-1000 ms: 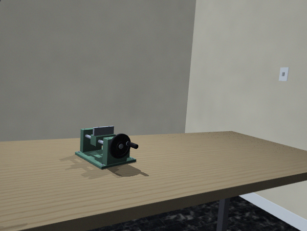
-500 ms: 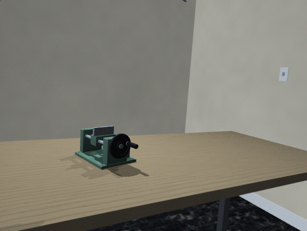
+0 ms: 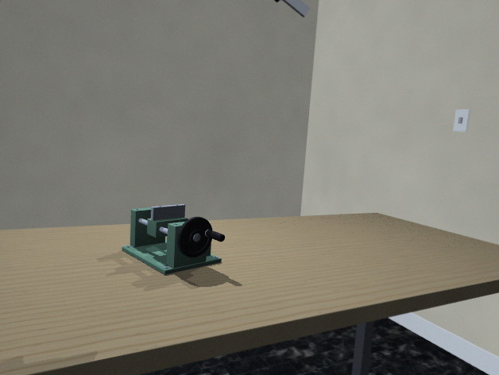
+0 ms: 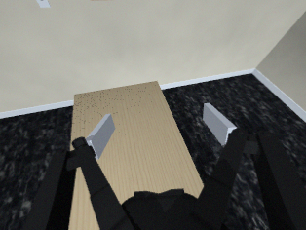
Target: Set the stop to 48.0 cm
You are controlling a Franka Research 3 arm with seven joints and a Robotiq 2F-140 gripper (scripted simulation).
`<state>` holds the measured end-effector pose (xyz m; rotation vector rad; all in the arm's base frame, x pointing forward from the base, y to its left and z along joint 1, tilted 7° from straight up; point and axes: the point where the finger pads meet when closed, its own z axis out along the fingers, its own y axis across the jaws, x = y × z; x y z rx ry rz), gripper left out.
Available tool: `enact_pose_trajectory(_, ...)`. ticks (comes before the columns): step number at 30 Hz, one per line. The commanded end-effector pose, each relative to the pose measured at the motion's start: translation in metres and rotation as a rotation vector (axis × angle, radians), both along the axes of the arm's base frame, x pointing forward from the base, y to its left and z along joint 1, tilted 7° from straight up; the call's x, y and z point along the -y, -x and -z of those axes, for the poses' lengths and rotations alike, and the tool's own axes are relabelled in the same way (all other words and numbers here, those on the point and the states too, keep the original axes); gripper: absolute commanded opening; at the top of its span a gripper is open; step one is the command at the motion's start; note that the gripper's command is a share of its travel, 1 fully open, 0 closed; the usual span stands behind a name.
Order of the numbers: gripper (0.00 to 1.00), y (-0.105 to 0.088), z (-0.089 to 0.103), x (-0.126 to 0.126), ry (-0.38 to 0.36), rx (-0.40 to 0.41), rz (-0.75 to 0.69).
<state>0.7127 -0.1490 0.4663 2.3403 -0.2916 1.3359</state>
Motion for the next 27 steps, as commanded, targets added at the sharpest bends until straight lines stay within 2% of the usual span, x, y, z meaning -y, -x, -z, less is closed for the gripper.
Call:
enact_pose_trajectory(1,1.00,0.001,0.002,0.005,-0.030,0.002,0.026)
enact_pose_trajectory(10,1.00,0.001,0.002,0.005,-0.030,0.002,0.026)
enact_pose_trajectory(11,1.00,0.015,0.051,0.028,-0.178,-0.033,0.132)
enact_pose_trajectory(25,1.00,0.015,0.051,0.028,-0.178,-0.033,0.132)
enact_pose_trajectory(26,1.00,0.032,0.102,0.046,-0.314,-0.073,0.241)
enact_pose_trajectory(27,1.00,0.032,0.102,0.046,-0.314,-0.073,0.241)
